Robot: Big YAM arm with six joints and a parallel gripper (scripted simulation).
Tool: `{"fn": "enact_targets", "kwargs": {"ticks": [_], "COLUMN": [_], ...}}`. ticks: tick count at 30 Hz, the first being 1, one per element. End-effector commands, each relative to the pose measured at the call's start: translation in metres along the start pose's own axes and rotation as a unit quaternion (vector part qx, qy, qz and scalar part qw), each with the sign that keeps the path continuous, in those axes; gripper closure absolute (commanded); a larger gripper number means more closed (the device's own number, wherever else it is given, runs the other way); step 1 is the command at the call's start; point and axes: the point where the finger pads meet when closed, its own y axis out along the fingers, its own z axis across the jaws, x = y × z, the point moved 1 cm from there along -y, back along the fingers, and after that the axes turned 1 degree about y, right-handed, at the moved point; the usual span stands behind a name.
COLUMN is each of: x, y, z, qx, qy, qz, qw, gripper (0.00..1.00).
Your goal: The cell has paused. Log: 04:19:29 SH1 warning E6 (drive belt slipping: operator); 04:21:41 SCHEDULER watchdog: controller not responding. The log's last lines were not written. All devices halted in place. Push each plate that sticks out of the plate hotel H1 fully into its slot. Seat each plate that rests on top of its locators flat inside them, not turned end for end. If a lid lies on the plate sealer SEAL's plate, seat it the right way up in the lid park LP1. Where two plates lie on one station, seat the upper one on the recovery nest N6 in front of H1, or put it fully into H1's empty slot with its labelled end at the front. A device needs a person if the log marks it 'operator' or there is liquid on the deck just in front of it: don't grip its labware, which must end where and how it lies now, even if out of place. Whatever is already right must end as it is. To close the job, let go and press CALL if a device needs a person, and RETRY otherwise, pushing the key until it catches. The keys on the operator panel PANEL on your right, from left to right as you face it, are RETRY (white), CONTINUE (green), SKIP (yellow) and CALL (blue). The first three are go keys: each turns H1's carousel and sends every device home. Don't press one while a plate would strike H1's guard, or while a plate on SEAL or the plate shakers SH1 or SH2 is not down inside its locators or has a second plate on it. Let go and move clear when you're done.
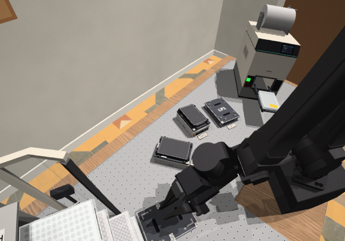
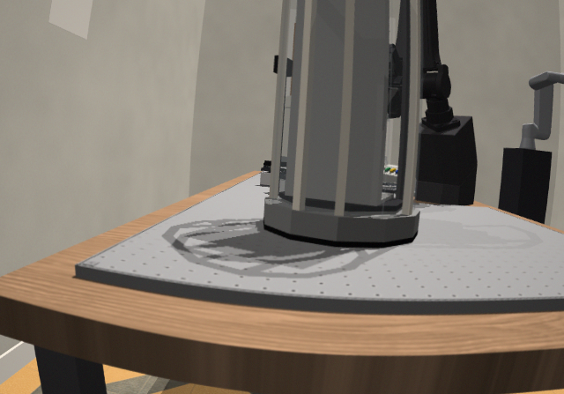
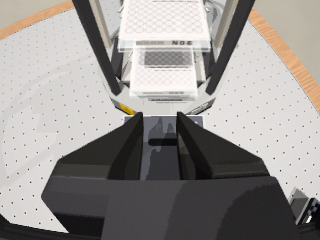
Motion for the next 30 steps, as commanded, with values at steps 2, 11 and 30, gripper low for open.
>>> {"fn": "enact_targets", "kwargs": {"ticks": [2, 11, 30], "x": [0.015, 0.018, 0.019], "y": [0.028, 0.023, 0.05], "z": [-0.004, -0.009, -0.002], "qx": [-0.002, -0.01, 0.0], "qy": [-0.003, -0.005, 0.001], "qz": [-0.033, -0.039, -0.018], "qw": [0.999, 0.999, 1.0], "gripper": [0.8, 0.94, 1.0]}}
